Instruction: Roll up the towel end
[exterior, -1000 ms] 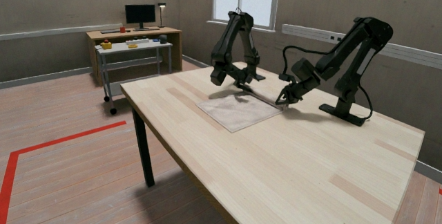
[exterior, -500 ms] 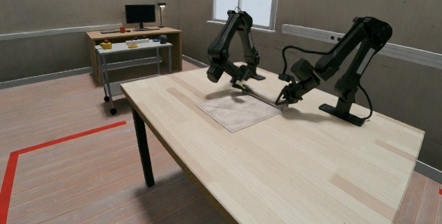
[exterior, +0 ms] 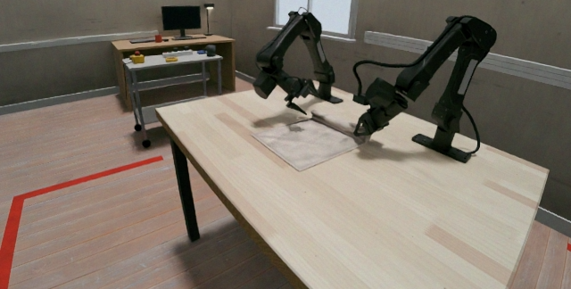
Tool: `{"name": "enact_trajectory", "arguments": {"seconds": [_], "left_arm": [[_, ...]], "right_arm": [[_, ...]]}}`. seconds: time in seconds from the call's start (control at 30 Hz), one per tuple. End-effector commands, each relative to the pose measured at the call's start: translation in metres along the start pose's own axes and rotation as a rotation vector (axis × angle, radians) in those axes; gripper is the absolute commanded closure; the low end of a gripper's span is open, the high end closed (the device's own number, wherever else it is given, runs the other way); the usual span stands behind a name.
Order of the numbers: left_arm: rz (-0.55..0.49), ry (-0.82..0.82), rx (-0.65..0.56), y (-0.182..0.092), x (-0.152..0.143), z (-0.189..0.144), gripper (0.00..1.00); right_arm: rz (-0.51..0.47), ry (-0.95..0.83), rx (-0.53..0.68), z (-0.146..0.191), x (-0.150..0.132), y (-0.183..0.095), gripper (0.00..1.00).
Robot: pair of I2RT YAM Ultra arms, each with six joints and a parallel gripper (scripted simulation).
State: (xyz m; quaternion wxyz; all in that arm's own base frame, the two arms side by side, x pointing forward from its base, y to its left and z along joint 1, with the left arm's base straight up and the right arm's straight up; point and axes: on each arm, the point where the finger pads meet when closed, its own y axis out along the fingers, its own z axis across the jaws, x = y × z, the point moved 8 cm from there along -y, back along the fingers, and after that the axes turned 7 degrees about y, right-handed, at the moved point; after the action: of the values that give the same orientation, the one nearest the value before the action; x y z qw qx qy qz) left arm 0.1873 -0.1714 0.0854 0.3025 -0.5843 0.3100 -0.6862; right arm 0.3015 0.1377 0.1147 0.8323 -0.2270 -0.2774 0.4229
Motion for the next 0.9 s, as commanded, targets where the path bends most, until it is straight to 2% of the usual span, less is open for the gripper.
{"name": "enact_trajectory", "arguments": {"seconds": [0.0,0.17,0.37,0.43,0.7,0.87], "left_arm": [[-0.03,-0.076,-0.119,-0.004,0.004,0.007,0.7],[-0.041,-0.175,-0.239,-0.003,0.003,0.016,0.7],[-0.054,-0.291,-0.382,-0.001,0.001,0.027,0.7],[-0.054,-0.291,-0.382,-0.001,0.001,0.027,0.7],[-0.068,-0.423,-0.542,0.003,-0.003,0.037,0.7],[-0.075,-0.481,-0.612,0.005,-0.005,0.041,0.7]], "right_arm": [[-0.009,-0.08,-0.035,0.01,0.01,-0.008,0.13],[-0.048,-0.187,-0.173,0.026,0.005,0.0,0.11],[-0.111,-0.363,-0.398,0.05,-0.004,0.016,0.09],[-0.111,-0.363,-0.398,0.05,-0.004,0.016,0.09],[-0.194,-0.593,-0.696,0.076,-0.019,0.043,0.06],[-0.229,-0.689,-0.821,0.085,-0.026,0.056,0.04]]}}
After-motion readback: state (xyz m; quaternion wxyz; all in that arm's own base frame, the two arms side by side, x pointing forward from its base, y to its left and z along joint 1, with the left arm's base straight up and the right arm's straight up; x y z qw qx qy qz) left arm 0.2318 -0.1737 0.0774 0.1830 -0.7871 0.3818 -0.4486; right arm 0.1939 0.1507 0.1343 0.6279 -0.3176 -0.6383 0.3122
